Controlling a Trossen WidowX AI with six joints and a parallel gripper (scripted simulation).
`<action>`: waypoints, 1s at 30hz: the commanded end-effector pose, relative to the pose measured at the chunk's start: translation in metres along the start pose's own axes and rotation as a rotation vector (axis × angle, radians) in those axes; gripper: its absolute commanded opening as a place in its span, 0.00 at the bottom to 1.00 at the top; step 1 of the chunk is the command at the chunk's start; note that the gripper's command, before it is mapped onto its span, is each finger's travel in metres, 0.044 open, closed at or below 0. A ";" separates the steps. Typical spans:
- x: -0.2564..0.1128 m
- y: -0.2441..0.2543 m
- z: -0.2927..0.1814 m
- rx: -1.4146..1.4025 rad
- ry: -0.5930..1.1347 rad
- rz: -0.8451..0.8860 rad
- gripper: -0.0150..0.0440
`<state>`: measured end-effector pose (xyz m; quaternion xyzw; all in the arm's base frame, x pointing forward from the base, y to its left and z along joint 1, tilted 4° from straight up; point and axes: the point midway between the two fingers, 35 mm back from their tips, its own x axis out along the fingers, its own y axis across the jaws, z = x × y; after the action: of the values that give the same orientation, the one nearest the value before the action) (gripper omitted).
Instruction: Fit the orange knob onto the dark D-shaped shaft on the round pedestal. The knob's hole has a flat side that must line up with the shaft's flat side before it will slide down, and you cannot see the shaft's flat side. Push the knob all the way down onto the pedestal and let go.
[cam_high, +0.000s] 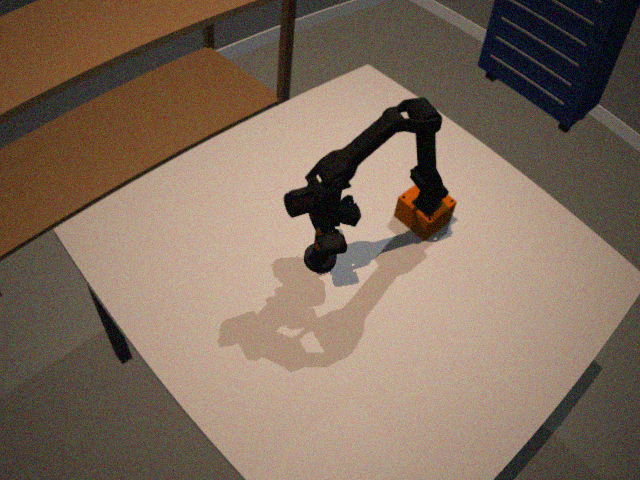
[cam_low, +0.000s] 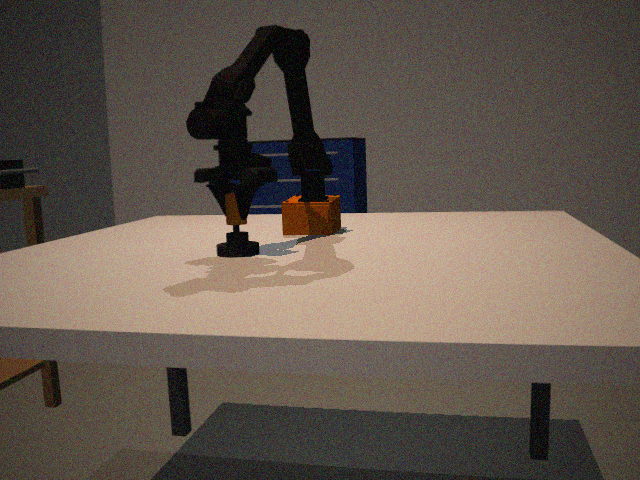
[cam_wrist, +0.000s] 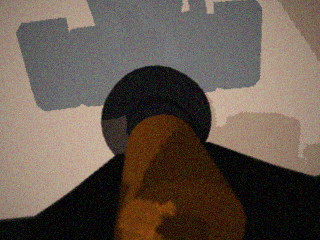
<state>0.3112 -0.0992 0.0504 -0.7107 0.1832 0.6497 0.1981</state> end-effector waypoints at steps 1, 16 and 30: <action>-0.003 0.000 0.001 -0.006 0.000 -0.003 0.25; -0.006 0.000 0.000 0.481 0.000 -0.003 0.25; -0.003 -0.002 -0.005 1.429 -0.002 -0.004 0.25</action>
<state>0.3119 -0.0994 0.0518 -0.4696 0.5210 0.4348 0.5648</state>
